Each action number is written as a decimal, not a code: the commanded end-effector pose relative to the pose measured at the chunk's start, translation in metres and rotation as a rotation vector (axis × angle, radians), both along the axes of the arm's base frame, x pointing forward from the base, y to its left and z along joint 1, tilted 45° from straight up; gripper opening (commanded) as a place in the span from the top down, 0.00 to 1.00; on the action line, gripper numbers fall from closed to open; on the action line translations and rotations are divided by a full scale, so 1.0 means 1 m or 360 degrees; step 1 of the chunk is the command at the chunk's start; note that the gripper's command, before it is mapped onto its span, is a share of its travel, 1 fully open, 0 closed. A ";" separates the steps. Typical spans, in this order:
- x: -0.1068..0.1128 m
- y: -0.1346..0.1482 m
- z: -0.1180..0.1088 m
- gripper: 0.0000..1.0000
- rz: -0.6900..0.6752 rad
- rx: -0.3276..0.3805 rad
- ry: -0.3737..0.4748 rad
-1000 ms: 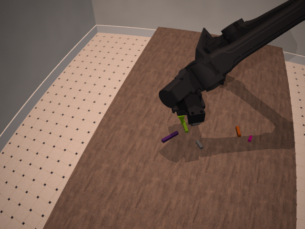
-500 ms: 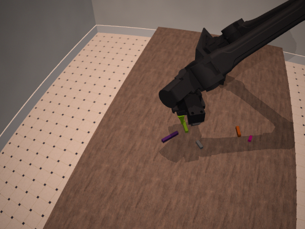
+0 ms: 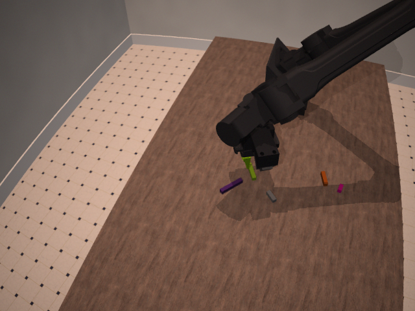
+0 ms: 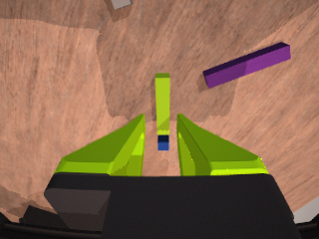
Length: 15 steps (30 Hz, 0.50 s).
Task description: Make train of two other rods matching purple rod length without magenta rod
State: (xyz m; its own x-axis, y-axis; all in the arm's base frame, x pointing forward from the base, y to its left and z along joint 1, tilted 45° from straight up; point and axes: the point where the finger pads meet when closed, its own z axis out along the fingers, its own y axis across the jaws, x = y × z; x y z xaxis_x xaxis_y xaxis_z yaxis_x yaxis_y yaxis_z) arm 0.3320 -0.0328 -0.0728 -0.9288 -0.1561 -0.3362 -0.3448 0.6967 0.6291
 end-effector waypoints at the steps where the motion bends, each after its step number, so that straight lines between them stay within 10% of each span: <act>1: 0.013 -0.010 -0.002 0.76 -0.0001 -0.0023 -0.0052; 15: 0.010 -0.002 -0.004 0.76 0.0011 -0.0015 -0.0032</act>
